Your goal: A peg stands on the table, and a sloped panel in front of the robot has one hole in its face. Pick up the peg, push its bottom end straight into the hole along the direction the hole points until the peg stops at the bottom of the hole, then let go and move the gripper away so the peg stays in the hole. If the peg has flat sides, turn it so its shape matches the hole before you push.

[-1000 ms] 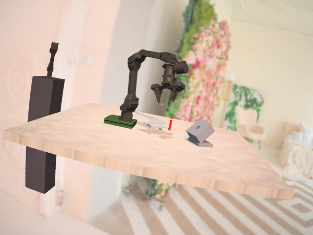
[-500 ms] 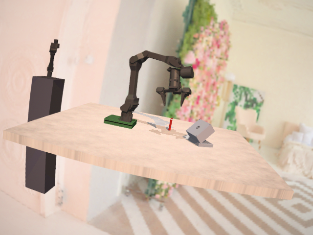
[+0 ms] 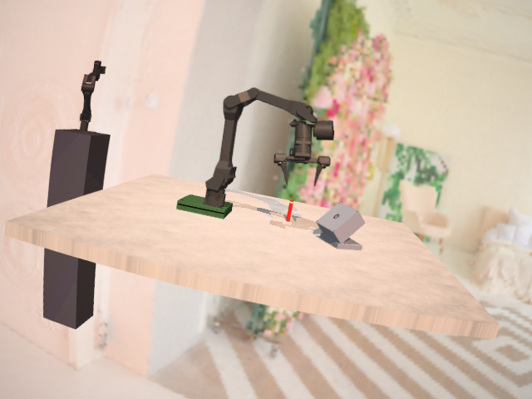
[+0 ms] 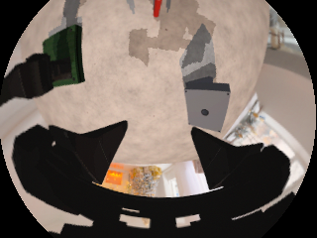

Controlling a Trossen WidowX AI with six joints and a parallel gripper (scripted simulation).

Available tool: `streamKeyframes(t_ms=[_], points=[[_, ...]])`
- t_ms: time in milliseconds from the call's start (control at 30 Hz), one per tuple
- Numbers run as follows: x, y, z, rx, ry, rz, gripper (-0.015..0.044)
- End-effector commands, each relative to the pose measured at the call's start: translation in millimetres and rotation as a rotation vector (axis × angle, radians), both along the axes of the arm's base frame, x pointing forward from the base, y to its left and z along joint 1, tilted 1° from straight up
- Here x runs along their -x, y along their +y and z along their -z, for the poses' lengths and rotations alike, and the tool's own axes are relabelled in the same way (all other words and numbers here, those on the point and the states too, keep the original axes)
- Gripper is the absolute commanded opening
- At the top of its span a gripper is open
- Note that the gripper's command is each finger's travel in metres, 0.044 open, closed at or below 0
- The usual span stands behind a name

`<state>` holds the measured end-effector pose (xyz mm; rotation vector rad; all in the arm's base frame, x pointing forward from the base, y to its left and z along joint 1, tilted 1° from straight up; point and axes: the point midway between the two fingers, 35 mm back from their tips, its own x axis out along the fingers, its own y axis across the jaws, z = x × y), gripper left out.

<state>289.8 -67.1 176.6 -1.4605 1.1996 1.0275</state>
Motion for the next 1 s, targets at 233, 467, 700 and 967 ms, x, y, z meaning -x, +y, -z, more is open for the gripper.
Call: streamKeyframes(t_ms=[233, 467, 700, 967], points=[[-9, 46, 16, -0.030, 0.047, -0.223, 0.0440], [-11, 75, 24, -0.043, 0.076, -0.373, 0.0440], [-12, 105, 32, -0.054, 0.105, -0.520, 0.0440], [-8, 139, 41, -0.066, 0.137, -0.695, 0.0440]])
